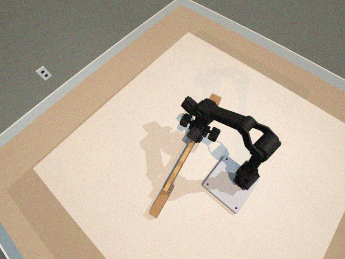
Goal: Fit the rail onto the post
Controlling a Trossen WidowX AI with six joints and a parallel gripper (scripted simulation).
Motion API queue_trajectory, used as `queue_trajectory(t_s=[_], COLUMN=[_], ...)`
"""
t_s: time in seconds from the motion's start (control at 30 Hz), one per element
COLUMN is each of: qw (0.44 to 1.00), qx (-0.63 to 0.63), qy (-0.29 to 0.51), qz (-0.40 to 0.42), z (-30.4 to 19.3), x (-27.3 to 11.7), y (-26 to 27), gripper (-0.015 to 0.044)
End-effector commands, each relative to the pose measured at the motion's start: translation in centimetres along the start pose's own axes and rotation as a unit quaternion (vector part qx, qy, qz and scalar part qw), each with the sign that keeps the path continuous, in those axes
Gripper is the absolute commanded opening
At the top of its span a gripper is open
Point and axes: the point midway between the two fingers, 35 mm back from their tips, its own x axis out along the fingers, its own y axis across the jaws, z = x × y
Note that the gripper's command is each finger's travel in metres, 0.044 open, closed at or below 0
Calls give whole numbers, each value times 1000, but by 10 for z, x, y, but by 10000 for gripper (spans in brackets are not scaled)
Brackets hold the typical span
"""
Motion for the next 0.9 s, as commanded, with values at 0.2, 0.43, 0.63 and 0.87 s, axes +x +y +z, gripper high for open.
queue_trajectory(t_s=[0.2,0.43,0.63,0.87], qw=[1000,1000,1000,1000], qx=[-2,-2,-2,-1], qy=[1,1,1,-2], qz=[-3,-3,-3,1], z=[-4,-7,-8,-3], x=[-2,-2,-1,0], y=[-2,-2,-2,0], gripper=[0,0,0,184])
